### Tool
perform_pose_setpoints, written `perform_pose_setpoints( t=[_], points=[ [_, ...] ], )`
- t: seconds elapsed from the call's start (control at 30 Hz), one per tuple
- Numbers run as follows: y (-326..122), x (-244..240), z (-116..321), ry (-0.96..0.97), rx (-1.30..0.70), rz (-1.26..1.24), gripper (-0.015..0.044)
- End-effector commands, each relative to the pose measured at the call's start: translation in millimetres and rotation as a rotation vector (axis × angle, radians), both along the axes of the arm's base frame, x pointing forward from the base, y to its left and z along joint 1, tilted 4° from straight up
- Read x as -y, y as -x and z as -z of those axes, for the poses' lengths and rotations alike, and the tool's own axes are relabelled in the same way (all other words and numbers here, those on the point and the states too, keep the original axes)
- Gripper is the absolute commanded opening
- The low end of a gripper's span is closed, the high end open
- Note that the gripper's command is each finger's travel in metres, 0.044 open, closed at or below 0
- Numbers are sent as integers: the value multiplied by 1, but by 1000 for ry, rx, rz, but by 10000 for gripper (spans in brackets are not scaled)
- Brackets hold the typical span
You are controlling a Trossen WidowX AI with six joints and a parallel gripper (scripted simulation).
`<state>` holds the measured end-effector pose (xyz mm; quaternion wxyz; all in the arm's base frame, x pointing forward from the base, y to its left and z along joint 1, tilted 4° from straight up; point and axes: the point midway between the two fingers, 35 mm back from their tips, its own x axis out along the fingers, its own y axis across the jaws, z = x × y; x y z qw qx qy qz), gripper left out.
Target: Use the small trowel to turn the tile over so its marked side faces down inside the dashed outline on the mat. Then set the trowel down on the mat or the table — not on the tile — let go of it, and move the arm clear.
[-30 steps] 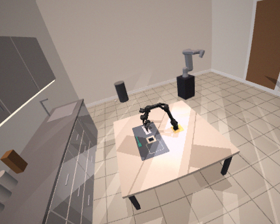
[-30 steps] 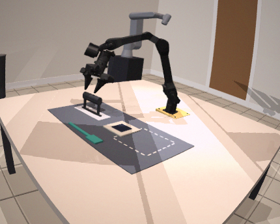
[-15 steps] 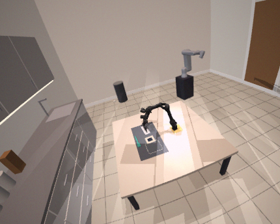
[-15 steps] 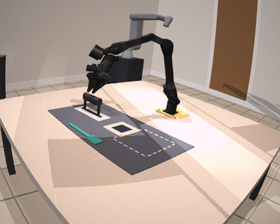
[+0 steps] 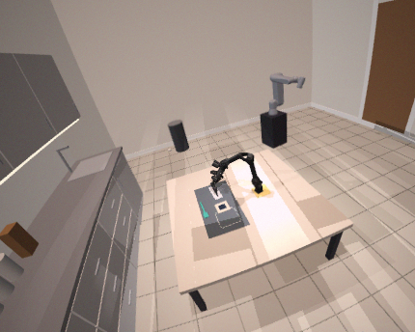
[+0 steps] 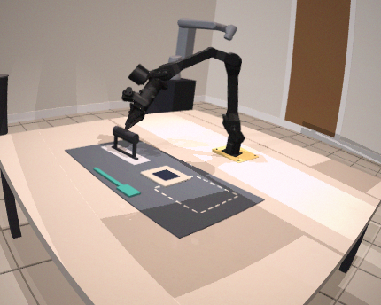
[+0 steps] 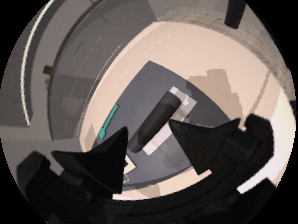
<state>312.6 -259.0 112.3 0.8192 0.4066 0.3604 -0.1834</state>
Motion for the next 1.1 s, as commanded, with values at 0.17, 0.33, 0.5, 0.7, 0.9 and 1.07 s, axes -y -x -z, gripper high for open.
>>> perform_pose_setpoints(
  t=[0.17,0.33,0.5,0.7,0.9,1.07],
  points=[
    [8,-10,6,-205,80,193,300],
    [14,-15,8,-329,125,299,300],
    [19,-22,10,-457,167,399,300],
    [21,-24,11,-495,179,426,300],
    [15,-23,15,-498,176,439,300],
    [9,-22,20,-502,174,452,300]
  ],
)
